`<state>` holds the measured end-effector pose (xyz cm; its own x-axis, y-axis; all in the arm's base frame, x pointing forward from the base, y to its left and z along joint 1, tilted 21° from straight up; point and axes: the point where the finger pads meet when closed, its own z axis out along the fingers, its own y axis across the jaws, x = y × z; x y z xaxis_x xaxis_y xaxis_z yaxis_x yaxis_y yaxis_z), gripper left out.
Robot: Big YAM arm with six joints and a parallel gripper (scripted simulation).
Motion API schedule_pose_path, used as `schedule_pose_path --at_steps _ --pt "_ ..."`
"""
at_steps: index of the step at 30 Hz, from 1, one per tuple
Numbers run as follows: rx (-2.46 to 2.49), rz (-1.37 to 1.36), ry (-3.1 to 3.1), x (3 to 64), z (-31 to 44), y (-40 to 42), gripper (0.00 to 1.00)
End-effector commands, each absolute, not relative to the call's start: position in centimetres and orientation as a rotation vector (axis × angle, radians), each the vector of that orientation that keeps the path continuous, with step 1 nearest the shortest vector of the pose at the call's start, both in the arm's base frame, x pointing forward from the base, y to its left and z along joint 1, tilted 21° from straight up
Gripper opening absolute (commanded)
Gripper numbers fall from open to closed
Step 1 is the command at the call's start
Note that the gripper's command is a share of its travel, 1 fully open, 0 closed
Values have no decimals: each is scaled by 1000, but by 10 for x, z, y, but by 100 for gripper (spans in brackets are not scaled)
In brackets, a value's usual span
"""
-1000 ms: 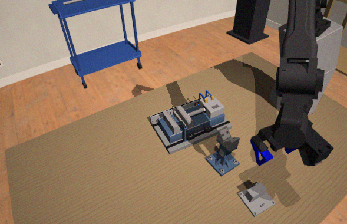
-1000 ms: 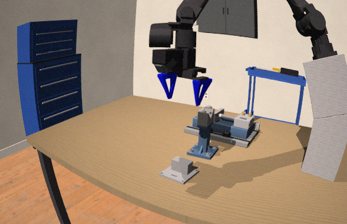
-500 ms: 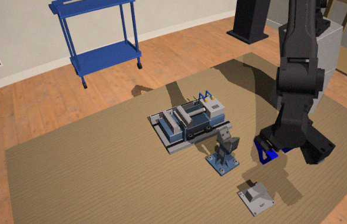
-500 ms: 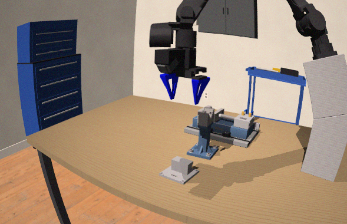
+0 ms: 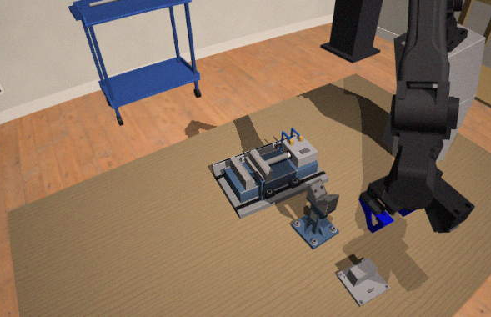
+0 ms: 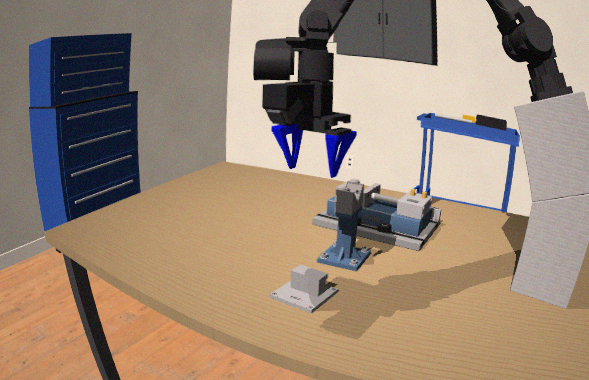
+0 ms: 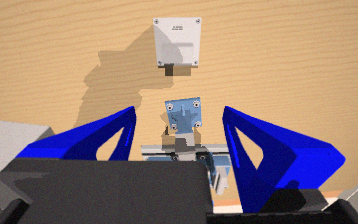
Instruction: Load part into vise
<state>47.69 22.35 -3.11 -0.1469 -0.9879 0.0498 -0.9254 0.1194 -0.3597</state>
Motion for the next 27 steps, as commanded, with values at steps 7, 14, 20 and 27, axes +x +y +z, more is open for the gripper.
schedule_pose_path --at_steps 7,14,20,27 --pt "-1931 -462 2157 471 -19 231 81" --pt "-1931 -462 2157 471 -19 231 81" --pt "-1932 -462 2157 471 -19 231 81" --pt "-1945 -460 2168 470 -31 229 81"
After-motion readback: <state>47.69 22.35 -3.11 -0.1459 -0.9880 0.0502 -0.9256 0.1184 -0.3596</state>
